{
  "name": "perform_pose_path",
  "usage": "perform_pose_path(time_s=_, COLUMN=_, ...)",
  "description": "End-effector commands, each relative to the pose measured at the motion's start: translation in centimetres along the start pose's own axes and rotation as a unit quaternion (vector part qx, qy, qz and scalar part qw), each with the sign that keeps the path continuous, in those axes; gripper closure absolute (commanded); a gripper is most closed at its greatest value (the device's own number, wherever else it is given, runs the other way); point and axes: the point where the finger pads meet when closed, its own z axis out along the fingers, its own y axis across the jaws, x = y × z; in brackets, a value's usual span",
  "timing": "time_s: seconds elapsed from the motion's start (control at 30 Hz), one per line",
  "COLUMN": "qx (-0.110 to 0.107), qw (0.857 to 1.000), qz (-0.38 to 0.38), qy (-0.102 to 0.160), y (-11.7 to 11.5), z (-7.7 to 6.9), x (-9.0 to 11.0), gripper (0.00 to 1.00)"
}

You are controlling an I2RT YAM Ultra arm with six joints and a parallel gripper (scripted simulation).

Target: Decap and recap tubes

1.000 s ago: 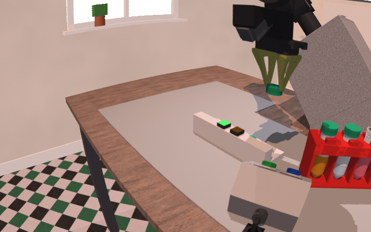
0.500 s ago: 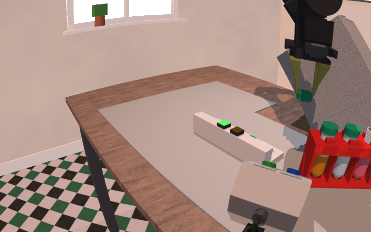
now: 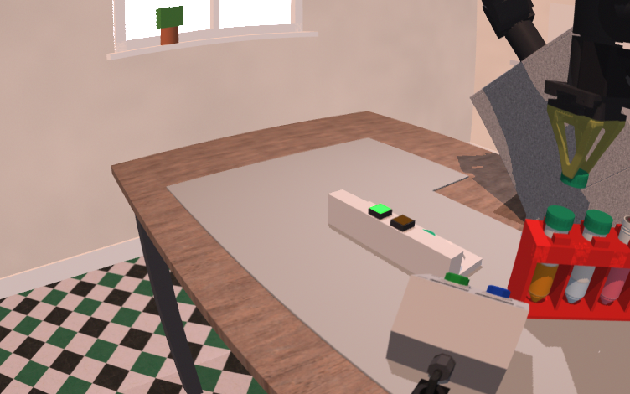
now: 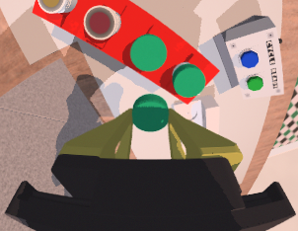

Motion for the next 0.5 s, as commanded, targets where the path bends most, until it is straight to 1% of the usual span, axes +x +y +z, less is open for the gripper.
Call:
perform_pose_path(time_s=0.0, qx=0.001, qw=0.990, qz=-0.138, qy=-0.010, y=1.1, z=-0.6, x=-1.9, gripper=1.00)
perform_pose_path(time_s=0.07, qx=0.001, qw=0.990, qz=-0.138, qy=-0.010, y=1.1, z=-0.6, x=-1.9, gripper=1.00)
perform_pose_path(time_s=0.1, qx=0.002, qw=0.983, qz=-0.183, qy=-0.010, y=1.7, z=-0.7, x=-2.5, gripper=1.00)
perform_pose_path(time_s=0.13, qx=0.002, qw=0.982, qz=-0.190, qy=-0.010, y=2.2, z=-0.7, x=-3.2, gripper=1.00)
perform_pose_path(time_s=0.47, qx=0.001, qw=0.982, qz=-0.190, qy=-0.011, y=7.5, z=-0.9, x=-9.7, gripper=1.00)
